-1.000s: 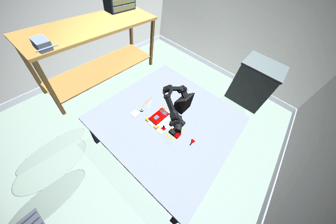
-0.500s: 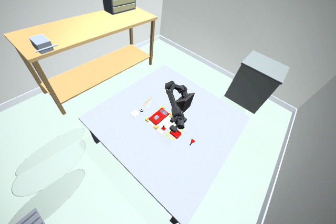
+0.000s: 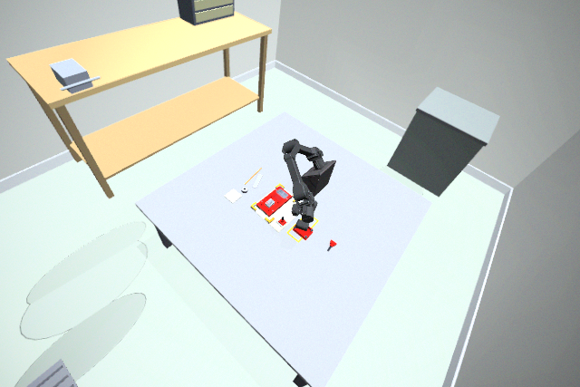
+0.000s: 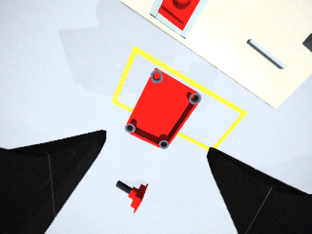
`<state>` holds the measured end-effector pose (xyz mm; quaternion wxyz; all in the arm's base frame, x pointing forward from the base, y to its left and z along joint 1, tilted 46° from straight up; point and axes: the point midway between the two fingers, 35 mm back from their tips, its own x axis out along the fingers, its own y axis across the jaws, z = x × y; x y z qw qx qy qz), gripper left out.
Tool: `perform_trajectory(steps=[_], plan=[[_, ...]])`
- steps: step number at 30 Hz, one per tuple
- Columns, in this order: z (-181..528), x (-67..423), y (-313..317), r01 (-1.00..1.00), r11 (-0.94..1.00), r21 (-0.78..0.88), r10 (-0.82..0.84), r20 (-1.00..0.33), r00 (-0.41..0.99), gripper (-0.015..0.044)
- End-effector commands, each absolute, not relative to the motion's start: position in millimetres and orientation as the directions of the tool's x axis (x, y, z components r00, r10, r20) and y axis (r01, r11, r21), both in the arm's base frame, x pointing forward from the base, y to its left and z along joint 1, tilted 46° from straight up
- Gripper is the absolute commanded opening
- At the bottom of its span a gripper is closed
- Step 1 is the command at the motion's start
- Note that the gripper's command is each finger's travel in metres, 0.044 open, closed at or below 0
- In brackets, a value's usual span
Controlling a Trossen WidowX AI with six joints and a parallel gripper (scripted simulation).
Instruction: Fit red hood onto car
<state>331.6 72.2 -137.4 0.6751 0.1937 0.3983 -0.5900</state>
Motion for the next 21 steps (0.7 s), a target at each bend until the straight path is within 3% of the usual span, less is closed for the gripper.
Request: perform_trajectory(steps=[1,6,12,21], plan=[[-143,326,65,0.810,0.451,-0.375,-0.568,-0.820,-0.063,0.0440],[-146,323,60,0.577,0.687,-0.441,-0.481,-0.872,-0.094,0.0440],[-148,321,56,0.223,0.896,-0.384,-0.367,-0.923,-0.115,0.0440],[-148,321,52,-0.314,0.939,-0.144,-0.187,-0.976,-0.112,0.0440]])
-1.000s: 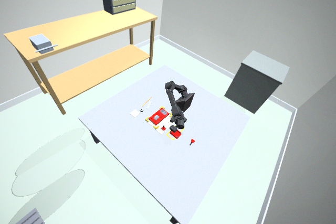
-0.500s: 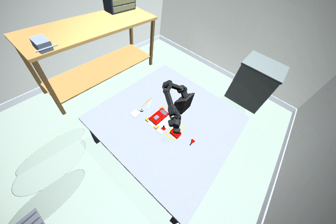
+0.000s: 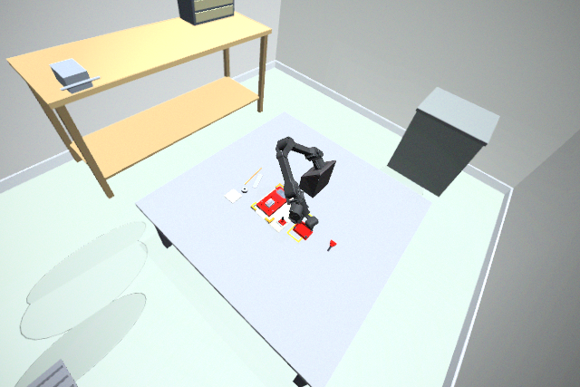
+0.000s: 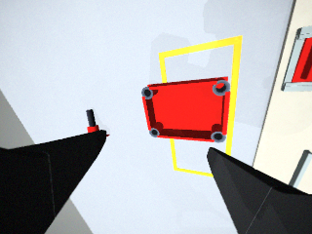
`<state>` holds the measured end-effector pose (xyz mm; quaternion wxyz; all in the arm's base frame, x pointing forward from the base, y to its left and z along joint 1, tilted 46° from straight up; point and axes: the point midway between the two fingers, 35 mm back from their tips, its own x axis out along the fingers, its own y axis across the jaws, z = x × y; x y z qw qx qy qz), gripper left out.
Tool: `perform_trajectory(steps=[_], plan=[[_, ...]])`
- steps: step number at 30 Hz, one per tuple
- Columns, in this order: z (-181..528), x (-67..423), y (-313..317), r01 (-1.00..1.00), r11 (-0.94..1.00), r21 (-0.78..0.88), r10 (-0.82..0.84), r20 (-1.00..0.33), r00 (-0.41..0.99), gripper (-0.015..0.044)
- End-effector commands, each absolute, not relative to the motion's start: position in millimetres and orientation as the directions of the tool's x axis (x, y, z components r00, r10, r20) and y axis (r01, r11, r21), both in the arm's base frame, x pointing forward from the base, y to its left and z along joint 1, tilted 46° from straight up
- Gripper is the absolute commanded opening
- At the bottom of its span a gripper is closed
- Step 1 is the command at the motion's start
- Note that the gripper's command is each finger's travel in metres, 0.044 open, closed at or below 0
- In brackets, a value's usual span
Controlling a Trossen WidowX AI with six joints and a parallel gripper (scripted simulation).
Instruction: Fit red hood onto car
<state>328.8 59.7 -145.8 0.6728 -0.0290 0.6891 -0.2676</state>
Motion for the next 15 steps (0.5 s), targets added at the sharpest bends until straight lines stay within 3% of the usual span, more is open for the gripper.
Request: perform_trajectory(steps=[1,15], plan=[[-148.2,320.8,51.7,-0.356,0.926,-0.124,-0.174,-0.979,-0.111,0.0440],[-142.8,322.4,48.3,-0.842,0.536,0.063,0.016,-0.998,-0.064,0.0440]])
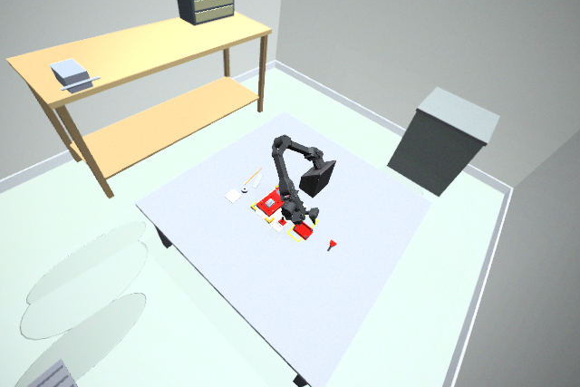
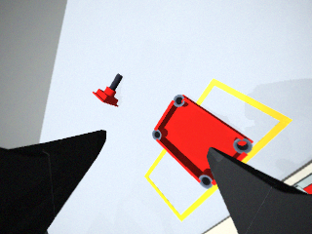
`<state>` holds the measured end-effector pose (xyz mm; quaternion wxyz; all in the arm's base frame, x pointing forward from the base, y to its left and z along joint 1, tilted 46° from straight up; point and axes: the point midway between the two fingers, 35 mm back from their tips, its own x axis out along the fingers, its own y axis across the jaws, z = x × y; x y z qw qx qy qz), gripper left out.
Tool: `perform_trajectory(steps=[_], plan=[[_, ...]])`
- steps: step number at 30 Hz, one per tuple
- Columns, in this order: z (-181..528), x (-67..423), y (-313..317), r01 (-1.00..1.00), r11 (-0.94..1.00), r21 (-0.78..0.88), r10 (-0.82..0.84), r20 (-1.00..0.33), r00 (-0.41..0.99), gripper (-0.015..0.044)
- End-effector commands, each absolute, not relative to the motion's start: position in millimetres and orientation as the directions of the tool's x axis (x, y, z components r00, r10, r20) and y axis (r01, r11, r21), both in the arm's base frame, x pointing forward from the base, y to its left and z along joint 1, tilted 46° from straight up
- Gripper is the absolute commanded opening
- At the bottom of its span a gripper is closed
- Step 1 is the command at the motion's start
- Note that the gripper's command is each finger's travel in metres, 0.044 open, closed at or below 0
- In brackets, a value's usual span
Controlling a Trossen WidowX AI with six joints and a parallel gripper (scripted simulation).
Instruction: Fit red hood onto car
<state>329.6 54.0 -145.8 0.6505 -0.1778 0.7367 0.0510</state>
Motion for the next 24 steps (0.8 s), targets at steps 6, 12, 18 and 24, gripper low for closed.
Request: perform_trajectory(steps=[6,12,18,24], plan=[[-138.8,323.6,46.9,-0.959,0.277,0.058,0.095,-0.995,-0.033,0.0440],[-135.1,324.6,45.7,-1.000,0.010,0.007,0.154,-0.988,-0.005,0.0440],[-134.9,324.7,45.6,-1.000,0.001,0.004,0.156,-0.988,-0.004,0.0440],[-134.9,324.7,45.6,-1.000,0.001,0.004,0.156,-0.988,-0.004,0.0440]])
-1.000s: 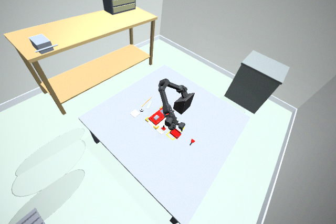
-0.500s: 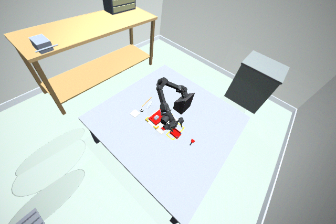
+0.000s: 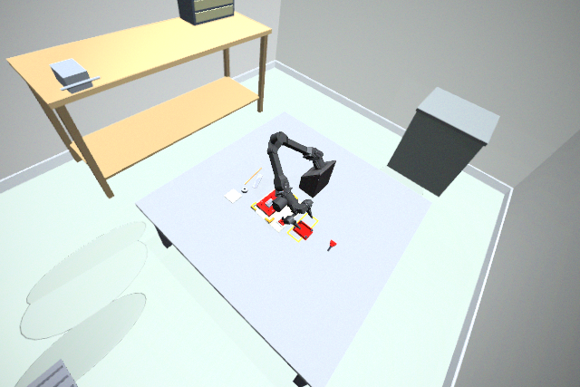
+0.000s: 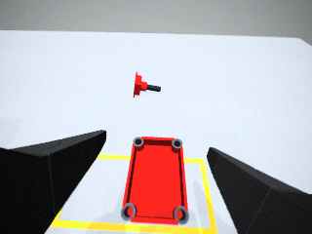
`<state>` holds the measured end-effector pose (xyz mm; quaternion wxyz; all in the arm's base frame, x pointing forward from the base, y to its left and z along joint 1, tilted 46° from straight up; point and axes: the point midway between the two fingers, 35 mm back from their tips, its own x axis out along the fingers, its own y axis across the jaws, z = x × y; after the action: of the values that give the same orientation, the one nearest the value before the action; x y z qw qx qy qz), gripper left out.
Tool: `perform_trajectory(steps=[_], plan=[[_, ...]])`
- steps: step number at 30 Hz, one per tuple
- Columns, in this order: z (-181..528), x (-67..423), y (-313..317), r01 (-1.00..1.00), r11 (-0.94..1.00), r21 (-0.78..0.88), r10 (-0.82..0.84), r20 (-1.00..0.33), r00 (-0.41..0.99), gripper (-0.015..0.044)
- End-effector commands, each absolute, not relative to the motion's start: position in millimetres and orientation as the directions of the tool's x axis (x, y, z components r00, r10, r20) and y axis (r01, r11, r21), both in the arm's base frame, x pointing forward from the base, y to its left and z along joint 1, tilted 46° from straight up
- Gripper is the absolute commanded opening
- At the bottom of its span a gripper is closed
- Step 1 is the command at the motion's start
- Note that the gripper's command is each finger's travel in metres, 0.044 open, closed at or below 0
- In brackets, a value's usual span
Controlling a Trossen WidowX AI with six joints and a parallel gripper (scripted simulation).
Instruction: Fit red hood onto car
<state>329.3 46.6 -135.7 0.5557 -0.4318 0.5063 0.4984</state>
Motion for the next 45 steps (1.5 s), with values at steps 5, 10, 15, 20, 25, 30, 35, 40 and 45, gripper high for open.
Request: perform_trajectory(steps=[5,10,15,20,25,30,35,40,45], plan=[[-135,325,46,-1.000,0.001,0.004,0.156,-0.988,-0.004,0.0440],[-135,325,45,-1.000,0.001,0.004,0.156,-0.988,-0.004,0.0440],[-137,325,43,-1.000,0.001,0.003,0.156,-0.988,-0.003,0.0440],[-140,326,40,-1.000,0.001,0.002,0.156,-0.988,-0.002,0.0440],[-142,326,37,-1.000,0.001,0.001,0.156,-0.988,0.000,0.0440],[-145,326,34,-1.000,0.001,-0.001,0.156,-0.988,0.001,0.0440],[-148,327,30,-1.000,0.001,-0.002,0.156,-0.988,0.002,0.0440],[-150,327,27,-1.000,0.001,-0.003,0.156,-0.988,0.004,0.0440],[-153,327,24,-1.000,0.001,-0.005,0.156,-0.988,0.005,0.0440]])
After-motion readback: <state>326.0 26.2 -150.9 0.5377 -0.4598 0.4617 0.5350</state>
